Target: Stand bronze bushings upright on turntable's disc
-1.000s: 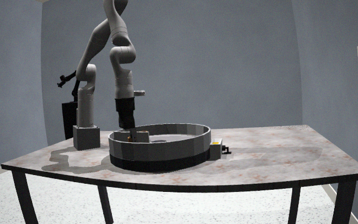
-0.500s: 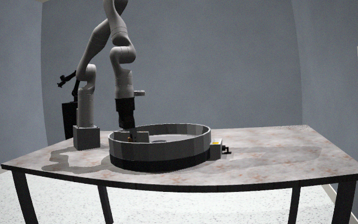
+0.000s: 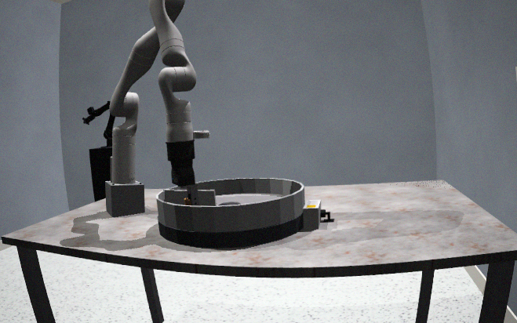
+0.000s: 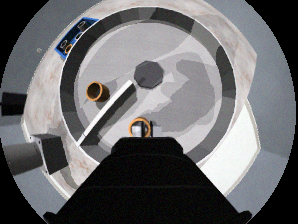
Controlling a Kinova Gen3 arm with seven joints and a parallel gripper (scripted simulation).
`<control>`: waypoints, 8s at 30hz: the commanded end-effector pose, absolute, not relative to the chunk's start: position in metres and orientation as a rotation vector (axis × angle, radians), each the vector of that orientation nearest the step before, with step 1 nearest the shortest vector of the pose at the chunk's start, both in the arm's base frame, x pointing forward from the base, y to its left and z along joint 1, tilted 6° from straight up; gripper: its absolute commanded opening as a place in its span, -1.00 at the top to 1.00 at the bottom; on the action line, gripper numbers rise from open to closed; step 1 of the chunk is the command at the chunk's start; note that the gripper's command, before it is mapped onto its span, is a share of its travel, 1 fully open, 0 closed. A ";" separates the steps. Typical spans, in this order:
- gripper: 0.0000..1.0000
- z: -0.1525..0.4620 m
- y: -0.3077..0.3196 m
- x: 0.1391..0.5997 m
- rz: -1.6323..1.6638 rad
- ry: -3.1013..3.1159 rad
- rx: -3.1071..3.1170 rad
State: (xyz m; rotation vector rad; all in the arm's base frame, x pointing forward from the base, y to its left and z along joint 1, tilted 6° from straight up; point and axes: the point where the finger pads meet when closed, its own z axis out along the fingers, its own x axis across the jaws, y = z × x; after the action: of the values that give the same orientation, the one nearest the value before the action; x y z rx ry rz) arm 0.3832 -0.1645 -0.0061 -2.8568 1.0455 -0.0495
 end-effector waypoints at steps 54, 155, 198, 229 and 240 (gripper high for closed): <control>0.25 0.054 -0.170 0.380 -0.052 1.046 -2.857; 0.28 0.073 0.108 0.338 -0.041 1.243 -2.775; 0.28 0.081 0.213 0.322 -0.037 1.316 -2.740; 0.28 0.081 0.219 0.320 -0.037 1.319 -2.738; 0.28 0.081 0.219 0.320 -0.037 1.319 -2.738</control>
State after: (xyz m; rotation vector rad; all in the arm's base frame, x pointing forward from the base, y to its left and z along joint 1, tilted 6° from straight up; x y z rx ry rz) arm 0.3199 0.2186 0.0805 -2.7395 1.3200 -0.0357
